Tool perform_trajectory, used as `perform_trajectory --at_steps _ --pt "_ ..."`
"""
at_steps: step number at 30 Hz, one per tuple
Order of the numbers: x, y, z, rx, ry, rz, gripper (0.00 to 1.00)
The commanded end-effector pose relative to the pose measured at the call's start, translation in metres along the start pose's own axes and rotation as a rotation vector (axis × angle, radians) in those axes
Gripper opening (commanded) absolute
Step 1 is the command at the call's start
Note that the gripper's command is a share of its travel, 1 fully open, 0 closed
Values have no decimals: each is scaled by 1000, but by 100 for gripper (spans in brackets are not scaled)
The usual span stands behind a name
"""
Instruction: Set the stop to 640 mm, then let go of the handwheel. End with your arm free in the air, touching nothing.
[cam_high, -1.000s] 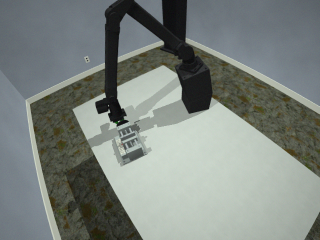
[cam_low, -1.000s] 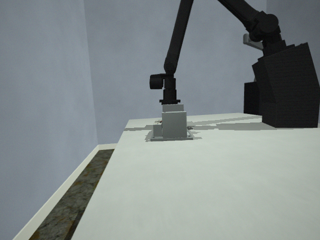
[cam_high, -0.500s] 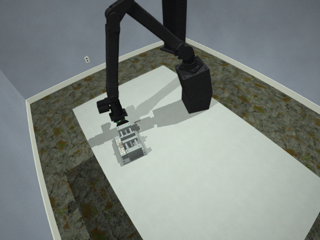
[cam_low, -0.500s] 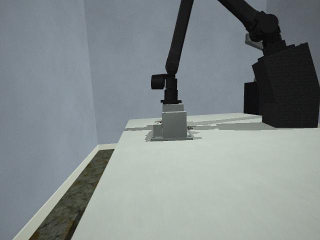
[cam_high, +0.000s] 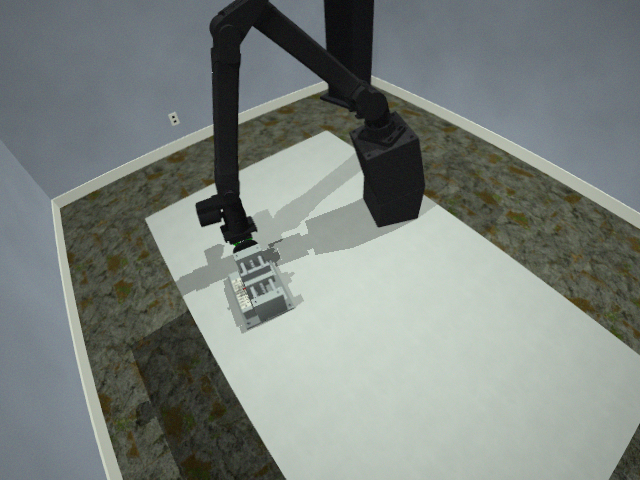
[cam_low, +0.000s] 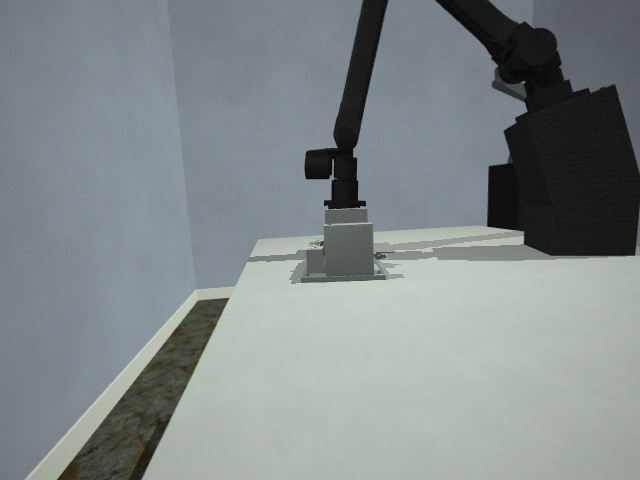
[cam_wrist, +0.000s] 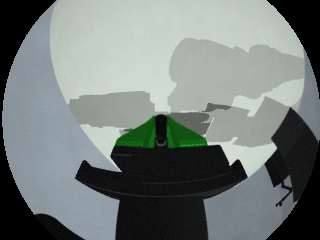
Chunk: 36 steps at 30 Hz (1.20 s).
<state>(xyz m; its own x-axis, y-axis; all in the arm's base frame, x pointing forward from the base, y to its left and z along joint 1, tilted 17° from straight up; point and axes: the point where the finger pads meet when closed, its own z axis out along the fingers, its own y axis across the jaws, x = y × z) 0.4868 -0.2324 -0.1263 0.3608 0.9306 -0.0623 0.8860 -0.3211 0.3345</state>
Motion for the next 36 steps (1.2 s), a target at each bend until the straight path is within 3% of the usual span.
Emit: perform_trajectory --at_steps 1,13,16,20,21,28,30,36 --pt "-6 -40 12 73 -2 5 6" --pt "-6 -45 7 78 -2 5 6" --pt "-8 -32 -13 38 -5 7 6" --pt "-8 -34 -16 36 -5 8 6" --pt "-6 -52 -3 76 -2 7 6" --pt "-6 -54 -6 83 -1 8 6" --pt "-8 -37 -25 42 -5 11 6" --pt "-8 -36 -42 42 -6 16 6"
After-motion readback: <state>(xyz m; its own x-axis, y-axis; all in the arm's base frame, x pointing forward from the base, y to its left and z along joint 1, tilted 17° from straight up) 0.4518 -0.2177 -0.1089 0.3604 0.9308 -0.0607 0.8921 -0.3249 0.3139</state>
